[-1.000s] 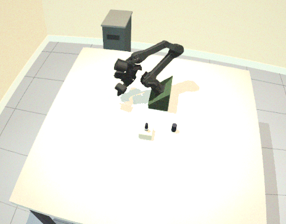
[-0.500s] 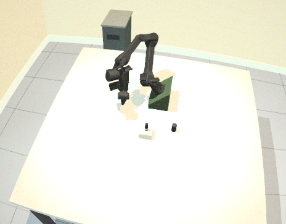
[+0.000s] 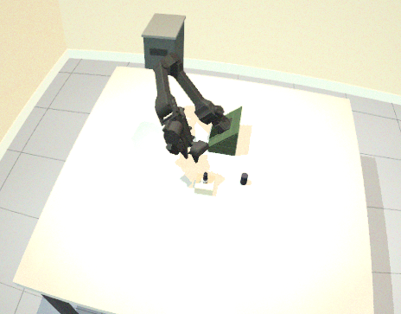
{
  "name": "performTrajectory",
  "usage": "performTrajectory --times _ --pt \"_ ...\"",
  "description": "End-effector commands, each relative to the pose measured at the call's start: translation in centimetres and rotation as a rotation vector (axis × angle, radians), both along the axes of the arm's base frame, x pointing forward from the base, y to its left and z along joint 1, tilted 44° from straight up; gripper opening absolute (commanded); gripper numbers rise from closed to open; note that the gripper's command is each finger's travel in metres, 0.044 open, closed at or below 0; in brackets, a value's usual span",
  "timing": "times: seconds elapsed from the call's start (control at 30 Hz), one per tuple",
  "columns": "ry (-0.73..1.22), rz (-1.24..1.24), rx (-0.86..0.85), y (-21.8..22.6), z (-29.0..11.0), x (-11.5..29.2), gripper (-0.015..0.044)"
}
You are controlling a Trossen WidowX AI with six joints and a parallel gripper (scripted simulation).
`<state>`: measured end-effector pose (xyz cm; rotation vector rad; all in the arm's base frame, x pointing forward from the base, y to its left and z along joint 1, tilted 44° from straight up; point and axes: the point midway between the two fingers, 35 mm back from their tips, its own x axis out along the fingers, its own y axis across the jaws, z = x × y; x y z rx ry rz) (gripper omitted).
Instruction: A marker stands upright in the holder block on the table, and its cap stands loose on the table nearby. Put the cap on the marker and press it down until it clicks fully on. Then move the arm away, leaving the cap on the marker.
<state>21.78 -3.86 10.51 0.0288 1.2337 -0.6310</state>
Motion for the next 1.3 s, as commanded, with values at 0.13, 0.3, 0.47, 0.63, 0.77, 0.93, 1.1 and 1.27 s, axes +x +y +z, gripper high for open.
performTrajectory --times 0.13,0.3,0.47,0.63,0.77,0.93,1.1,1.27 --pt "0.273 0.307 -0.072 8.1 -5.1 1.6 0.0247" --pt "0.438 0.482 -0.18 12.7 -8.4 1.1 0.0247" --pt "0.581 0.638 -0.317 16.4 -11.7 -0.2 0.0247" --pt "0.644 0.711 -0.391 17.9 -13.5 -1.2 0.0247" --pt "0.644 0.711 -0.392 17.0 -14.2 -1.0 0.0247" --pt "0.644 0.71 -0.393 15.4 -15.9 -0.9 0.0247" --pt "0.643 0.71 -0.393 14.5 -16.8 -0.7 0.0247" --pt "0.643 0.71 -0.393 14.3 -17.0 -0.7 0.0247"
